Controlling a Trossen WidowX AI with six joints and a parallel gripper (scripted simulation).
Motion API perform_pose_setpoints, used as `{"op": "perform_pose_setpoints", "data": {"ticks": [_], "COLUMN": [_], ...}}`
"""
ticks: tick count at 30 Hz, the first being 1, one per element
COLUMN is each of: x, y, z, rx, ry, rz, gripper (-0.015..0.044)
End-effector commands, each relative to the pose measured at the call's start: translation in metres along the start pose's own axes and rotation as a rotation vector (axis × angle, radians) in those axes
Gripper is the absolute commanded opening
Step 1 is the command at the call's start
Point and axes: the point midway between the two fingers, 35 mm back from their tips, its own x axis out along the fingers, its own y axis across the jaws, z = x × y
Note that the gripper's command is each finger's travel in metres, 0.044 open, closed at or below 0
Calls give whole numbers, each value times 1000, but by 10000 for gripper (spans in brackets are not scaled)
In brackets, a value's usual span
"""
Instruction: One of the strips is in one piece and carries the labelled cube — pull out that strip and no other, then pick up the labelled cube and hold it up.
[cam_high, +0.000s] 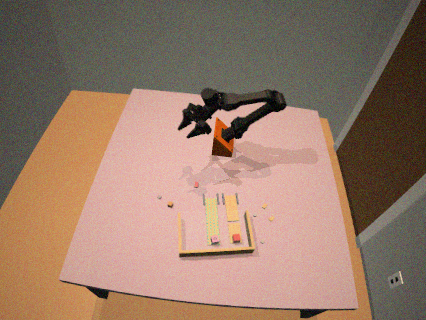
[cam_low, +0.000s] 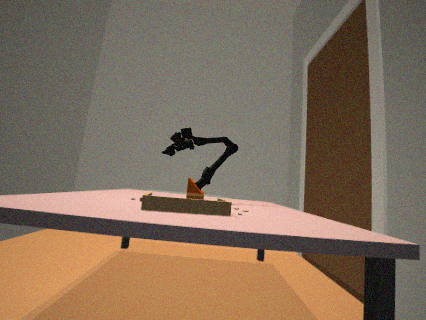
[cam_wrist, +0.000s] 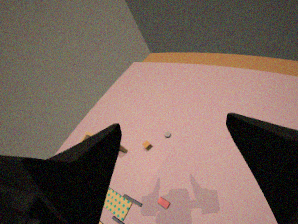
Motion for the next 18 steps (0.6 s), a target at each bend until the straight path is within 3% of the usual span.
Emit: {"op": "perform_pose_setpoints", "data": {"ticks": [1,10,18], "x": [9,-2,-3], "y": [57,157,158], "z": [-38,-144,-146], "rx": [-203,-618,-626], "ry": [83,280,285], "rz": [175,587,595], "gripper": [400,400,400]}}
